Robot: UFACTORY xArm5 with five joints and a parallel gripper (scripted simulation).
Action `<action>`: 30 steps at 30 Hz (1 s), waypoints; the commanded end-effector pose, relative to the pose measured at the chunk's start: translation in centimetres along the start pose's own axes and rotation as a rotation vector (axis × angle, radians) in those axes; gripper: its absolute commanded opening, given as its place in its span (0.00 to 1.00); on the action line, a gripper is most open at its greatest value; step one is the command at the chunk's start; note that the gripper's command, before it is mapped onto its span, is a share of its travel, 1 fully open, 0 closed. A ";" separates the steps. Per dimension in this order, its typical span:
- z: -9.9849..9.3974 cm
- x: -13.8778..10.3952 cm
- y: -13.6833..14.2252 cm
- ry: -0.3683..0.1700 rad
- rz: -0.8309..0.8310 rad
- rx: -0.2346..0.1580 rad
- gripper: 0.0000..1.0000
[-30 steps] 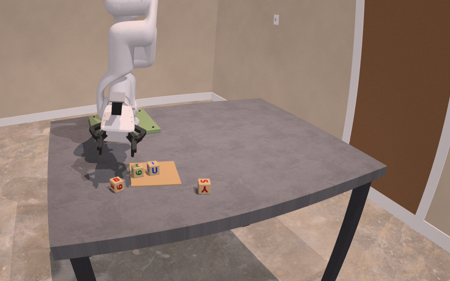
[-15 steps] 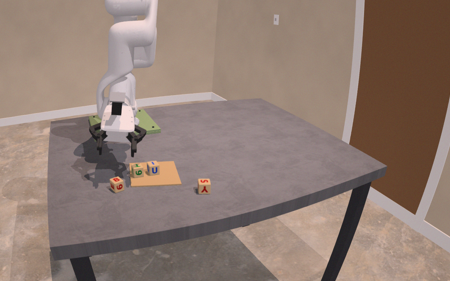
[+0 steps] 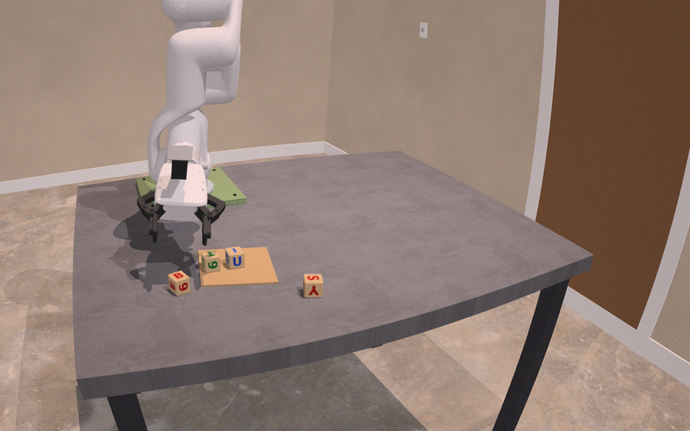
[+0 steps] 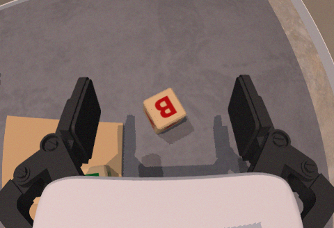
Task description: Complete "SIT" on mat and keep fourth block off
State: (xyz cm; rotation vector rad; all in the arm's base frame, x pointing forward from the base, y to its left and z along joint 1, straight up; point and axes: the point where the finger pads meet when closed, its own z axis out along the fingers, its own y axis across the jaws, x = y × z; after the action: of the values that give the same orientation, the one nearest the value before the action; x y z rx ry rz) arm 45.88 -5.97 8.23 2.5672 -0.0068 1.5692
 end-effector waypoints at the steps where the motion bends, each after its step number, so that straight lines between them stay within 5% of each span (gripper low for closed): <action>1: 1.7 0.3 -0.4 -0.069 0.004 0.016 1.00; 7: 2.6 0.5 -0.6 -0.108 0.006 0.024 1.00; 20: 5.0 1.9 -1.6 -0.291 0.013 0.060 1.00; 24: 5.0 1.9 -1.6 -0.291 0.013 0.060 1.00; 26: 5.3 2.5 -1.9 -0.354 0.015 0.071 1.00; 30: 5.4 2.9 -2.1 -0.388 0.015 0.076 1.00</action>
State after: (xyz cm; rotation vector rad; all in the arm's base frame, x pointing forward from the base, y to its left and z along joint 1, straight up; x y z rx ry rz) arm 51.41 -4.65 7.61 2.8458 -0.0047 1.1633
